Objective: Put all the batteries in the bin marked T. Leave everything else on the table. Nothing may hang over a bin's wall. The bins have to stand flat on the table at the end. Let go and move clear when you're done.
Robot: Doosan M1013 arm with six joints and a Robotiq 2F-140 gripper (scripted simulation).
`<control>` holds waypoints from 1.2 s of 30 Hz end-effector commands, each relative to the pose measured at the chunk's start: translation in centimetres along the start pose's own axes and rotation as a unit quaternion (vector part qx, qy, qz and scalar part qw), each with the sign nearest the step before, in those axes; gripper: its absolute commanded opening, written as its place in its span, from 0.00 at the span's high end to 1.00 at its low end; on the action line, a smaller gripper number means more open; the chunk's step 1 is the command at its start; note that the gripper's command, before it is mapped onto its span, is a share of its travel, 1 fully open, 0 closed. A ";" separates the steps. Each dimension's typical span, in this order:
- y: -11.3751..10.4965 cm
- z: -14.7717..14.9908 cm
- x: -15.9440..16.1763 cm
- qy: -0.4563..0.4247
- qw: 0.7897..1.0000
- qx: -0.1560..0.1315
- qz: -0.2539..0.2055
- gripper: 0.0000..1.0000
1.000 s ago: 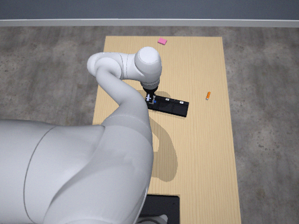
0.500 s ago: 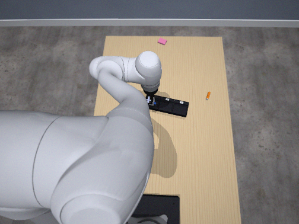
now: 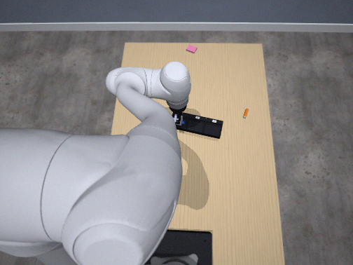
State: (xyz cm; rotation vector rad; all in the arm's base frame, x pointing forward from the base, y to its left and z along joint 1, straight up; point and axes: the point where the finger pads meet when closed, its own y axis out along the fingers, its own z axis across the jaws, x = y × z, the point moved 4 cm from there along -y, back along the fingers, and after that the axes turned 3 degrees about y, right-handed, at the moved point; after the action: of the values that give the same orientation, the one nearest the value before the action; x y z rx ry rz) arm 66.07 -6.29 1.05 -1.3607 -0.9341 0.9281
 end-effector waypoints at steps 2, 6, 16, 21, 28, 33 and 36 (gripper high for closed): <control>-0.1 0.0 0.0 0.000 1.000 -0.001 0.000 0.74; -0.1 0.0 0.0 0.000 1.000 -0.001 0.000 0.74; -0.1 0.0 0.0 0.000 1.000 -0.001 0.000 0.74; -0.6 0.0 0.0 0.000 1.000 -0.001 0.000 0.74; -1.4 0.0 0.0 0.000 1.000 -0.001 0.000 0.74; -1.9 0.0 0.0 0.000 1.000 -0.001 0.000 0.74; -2.3 0.0 0.0 0.000 1.000 -0.001 0.000 0.74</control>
State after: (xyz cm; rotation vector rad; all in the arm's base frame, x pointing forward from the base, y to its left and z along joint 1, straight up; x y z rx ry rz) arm 66.06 -6.30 3.01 -1.3607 -0.9341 0.9281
